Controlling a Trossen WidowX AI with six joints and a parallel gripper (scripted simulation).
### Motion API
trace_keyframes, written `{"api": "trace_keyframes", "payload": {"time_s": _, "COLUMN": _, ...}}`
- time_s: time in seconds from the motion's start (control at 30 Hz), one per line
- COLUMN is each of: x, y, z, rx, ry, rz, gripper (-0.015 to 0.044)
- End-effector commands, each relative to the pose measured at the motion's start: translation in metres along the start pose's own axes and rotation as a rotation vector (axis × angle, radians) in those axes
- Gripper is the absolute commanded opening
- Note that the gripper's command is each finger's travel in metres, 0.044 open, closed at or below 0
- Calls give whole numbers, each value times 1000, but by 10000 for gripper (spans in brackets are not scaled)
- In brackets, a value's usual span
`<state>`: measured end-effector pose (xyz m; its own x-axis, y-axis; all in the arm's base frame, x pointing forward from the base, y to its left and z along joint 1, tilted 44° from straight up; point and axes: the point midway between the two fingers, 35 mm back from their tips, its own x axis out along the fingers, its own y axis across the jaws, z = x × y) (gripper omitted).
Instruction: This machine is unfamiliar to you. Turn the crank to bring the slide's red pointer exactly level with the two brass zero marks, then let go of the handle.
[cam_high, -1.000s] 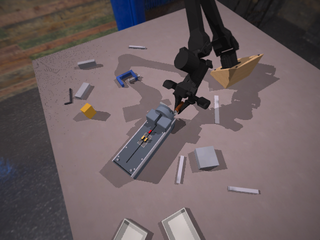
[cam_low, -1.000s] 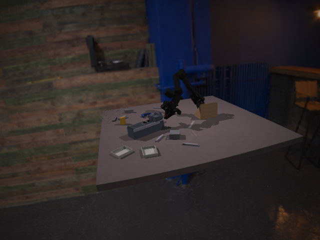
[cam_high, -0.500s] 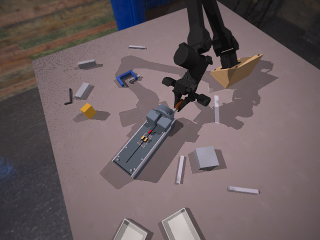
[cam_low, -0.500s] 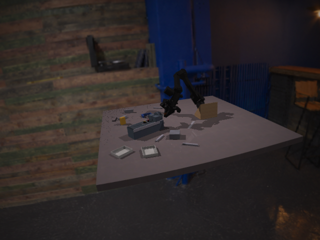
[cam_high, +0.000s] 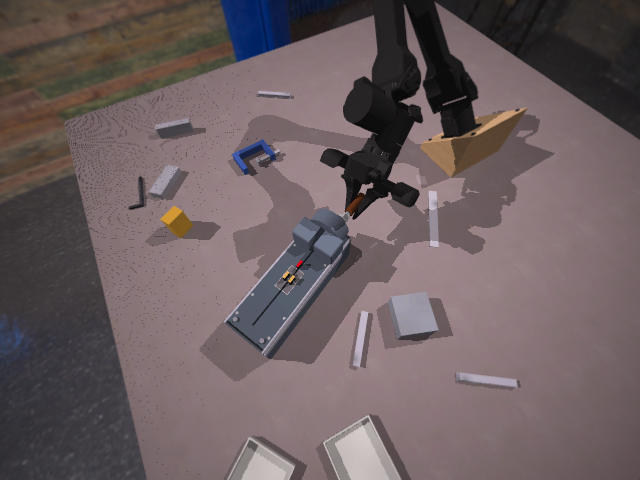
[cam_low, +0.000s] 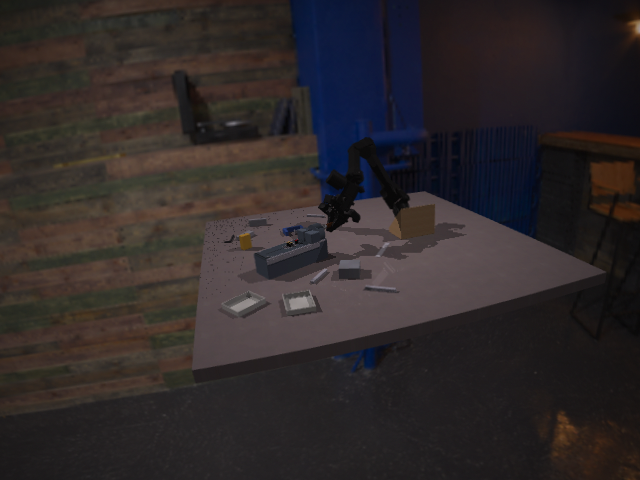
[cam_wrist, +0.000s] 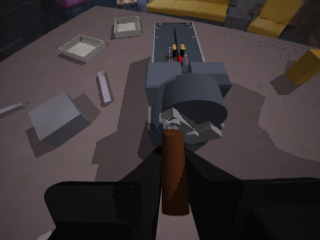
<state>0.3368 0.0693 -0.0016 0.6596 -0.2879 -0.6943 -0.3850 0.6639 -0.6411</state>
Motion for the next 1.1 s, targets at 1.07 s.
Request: {"api": "trace_keyframes", "payload": {"time_s": 1.07, "x": -7, "y": -22, "z": 6, "rx": 3, "ry": -10, "rz": -10, "gripper": 0}}
